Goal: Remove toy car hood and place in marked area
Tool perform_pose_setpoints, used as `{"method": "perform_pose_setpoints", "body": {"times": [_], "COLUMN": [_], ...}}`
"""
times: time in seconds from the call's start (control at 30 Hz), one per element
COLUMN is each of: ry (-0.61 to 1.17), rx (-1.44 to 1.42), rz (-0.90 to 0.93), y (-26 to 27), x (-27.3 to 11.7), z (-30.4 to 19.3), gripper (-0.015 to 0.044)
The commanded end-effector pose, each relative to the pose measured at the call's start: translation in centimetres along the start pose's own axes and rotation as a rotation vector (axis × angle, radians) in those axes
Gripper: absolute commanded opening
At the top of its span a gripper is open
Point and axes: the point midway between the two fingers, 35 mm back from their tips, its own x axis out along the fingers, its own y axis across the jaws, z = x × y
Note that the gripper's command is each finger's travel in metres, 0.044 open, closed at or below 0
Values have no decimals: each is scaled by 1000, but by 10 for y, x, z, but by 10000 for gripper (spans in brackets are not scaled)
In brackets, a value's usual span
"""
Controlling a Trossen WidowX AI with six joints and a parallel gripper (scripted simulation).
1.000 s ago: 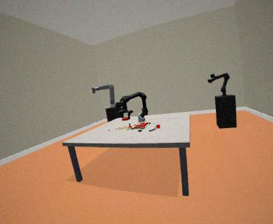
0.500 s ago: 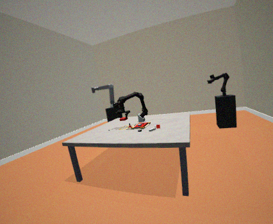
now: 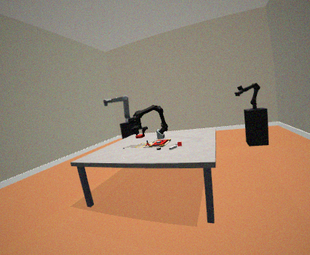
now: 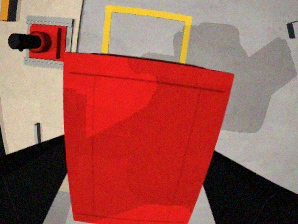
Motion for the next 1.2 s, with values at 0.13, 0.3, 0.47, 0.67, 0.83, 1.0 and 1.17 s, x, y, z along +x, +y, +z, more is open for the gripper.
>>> {"method": "perform_pose_setpoints", "body": {"times": [0.13,0.3,0.47,0.67,0.83,1.0,1.17], "ry": [0,0,0,0,0,0,-1], "rx": [8,8,8,8,8,8,8], "rz": [5,5,5,5,5,5,5], "y": [0,0,0,0,0,0,0], "x": [7,10,13,17,21,24,27], "z": [0,0,0,0,0,0,0], "gripper": [0,0,0,0,0,0,0]}}
